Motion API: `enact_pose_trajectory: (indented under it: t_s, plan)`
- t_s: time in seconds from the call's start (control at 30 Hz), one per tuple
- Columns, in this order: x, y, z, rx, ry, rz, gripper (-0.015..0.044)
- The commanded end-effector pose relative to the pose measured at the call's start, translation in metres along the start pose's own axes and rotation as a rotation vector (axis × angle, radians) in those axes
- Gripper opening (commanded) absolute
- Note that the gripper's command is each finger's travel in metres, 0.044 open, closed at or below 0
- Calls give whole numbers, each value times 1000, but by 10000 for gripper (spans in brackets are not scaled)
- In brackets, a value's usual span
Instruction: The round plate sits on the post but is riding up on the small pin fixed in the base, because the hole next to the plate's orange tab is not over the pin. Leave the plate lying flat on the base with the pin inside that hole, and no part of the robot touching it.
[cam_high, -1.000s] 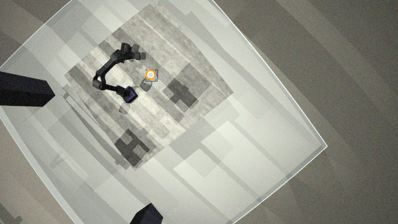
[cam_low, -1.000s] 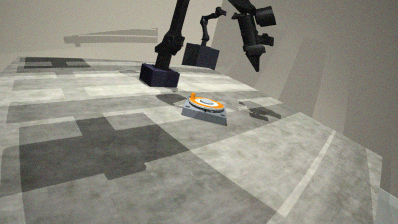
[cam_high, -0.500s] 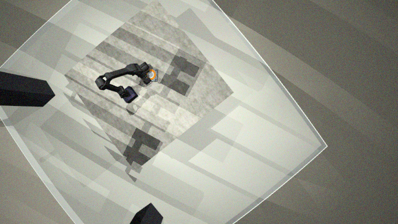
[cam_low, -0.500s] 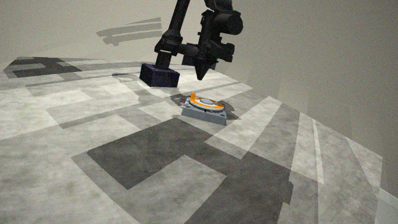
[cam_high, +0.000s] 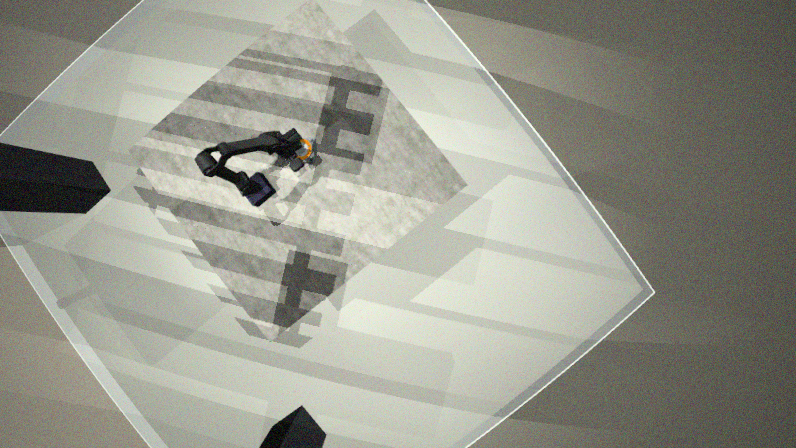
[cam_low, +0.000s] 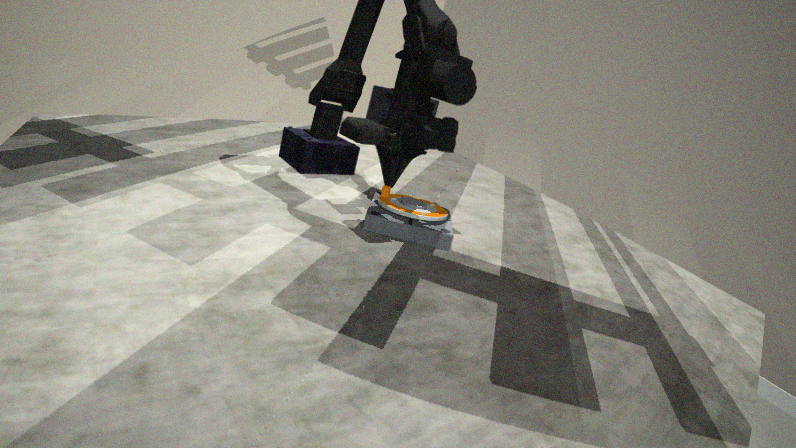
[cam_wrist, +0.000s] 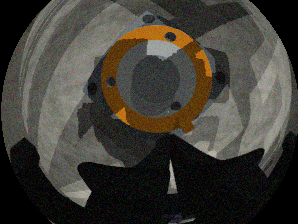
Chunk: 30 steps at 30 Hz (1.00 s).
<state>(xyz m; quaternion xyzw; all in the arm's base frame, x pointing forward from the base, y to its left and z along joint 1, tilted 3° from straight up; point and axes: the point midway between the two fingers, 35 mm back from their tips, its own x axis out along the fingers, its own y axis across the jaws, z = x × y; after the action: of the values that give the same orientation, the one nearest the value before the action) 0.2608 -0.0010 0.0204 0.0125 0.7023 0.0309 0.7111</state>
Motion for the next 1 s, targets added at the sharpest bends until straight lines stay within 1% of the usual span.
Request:
enact_pose_trajectory:
  t_s: [0.0,0.97]
  plan:
    - [2,-1,2,4,-9,-6,0]
    - [3,-32,23,4,-11,-9,0]
